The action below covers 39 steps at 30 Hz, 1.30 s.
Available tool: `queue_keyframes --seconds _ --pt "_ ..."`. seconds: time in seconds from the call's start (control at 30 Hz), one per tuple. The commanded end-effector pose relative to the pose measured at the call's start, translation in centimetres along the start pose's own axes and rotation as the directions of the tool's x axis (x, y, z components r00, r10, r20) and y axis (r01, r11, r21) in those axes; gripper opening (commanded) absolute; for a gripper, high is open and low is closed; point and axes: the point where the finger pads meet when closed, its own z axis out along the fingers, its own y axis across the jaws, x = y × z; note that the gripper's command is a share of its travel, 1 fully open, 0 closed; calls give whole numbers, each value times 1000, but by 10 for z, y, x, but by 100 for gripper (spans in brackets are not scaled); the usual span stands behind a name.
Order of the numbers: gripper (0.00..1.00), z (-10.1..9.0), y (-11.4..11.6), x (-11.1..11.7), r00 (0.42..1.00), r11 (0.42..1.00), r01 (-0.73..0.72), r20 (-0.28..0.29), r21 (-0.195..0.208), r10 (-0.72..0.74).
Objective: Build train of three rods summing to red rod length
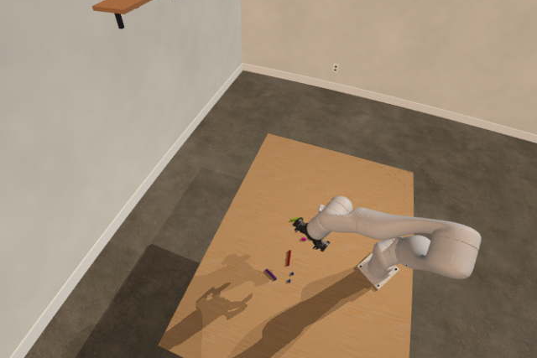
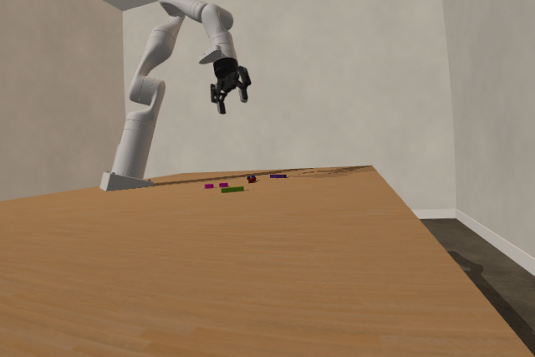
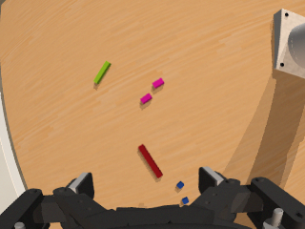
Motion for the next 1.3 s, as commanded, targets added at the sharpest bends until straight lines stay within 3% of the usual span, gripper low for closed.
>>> queue_keyframes --seconds 0.0,1.27 --pt "100 3 0 -5 999 999 41 5 -6 -41" --pt "100 17 2 -25 980 980 200 21 -24 -199"
